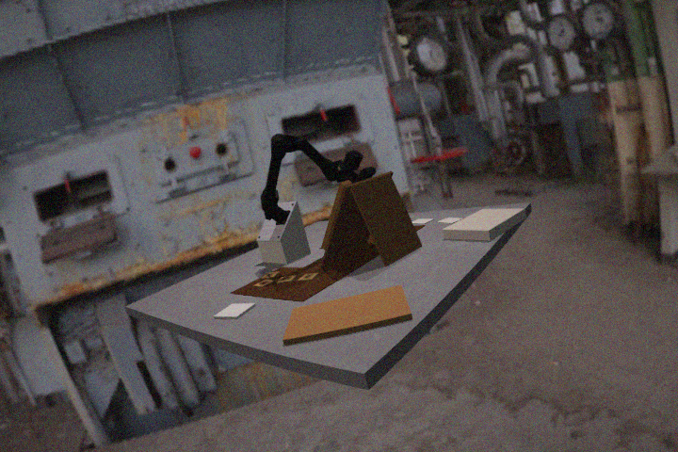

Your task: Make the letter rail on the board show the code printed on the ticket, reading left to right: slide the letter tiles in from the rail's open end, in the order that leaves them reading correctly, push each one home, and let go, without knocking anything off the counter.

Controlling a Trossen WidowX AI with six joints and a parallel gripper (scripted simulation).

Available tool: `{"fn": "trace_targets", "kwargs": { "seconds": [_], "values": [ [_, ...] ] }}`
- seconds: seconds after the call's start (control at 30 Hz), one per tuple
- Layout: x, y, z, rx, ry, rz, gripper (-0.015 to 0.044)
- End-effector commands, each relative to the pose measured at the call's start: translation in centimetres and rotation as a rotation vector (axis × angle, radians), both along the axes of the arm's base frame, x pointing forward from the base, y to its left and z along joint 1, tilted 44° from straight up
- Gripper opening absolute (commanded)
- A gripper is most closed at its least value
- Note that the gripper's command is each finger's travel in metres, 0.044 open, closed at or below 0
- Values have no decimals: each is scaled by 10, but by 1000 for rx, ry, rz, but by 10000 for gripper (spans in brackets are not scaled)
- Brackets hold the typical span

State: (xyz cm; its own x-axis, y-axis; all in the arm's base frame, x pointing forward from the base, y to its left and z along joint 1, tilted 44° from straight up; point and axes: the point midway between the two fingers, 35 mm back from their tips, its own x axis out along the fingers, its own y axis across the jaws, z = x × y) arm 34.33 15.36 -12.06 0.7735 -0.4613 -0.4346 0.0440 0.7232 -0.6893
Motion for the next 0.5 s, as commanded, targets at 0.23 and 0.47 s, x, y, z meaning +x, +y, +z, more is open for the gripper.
{"fn": "trace_targets", "kwargs": {
  "seconds": [0.23, 0.47],
  "values": [
    [2, -2, 8, 7, -5, 5, 0],
    [2, -5, 11, 6, -5, 5, 0]
  ]
}}
